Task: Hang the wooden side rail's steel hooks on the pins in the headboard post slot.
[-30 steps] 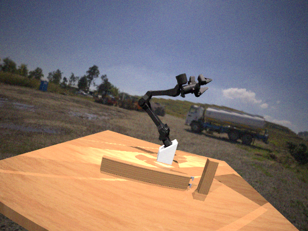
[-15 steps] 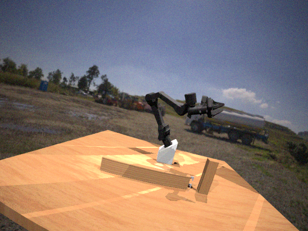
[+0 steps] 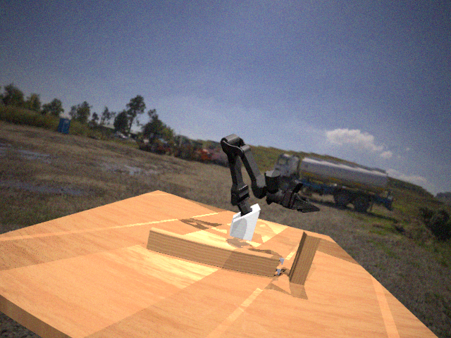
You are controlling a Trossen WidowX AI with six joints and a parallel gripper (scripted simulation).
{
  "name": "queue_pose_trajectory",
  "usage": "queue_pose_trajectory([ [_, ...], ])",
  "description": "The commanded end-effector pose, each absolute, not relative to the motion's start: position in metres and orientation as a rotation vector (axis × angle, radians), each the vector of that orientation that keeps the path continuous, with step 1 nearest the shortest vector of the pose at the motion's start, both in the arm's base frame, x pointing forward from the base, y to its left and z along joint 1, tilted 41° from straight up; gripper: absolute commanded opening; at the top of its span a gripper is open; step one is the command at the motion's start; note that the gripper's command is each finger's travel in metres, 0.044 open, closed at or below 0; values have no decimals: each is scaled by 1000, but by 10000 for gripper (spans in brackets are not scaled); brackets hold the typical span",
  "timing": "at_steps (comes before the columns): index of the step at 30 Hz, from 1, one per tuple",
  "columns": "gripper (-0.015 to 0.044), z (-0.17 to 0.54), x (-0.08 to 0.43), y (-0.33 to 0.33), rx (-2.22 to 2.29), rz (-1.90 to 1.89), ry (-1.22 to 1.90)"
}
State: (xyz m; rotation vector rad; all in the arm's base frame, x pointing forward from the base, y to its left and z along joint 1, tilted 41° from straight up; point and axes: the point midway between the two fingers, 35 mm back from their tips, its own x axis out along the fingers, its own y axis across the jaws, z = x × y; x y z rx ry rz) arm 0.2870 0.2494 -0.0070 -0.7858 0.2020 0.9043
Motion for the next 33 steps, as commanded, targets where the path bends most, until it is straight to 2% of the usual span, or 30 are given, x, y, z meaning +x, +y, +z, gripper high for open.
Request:
queue_pose_trajectory([
  [1, 440, -32, 289, 205, -828, 786, 277],
  [11, 440, -69, 265, 93, -915, 496, 490],
  [33, 440, -69, 265, 91, -917, 491, 494],
])
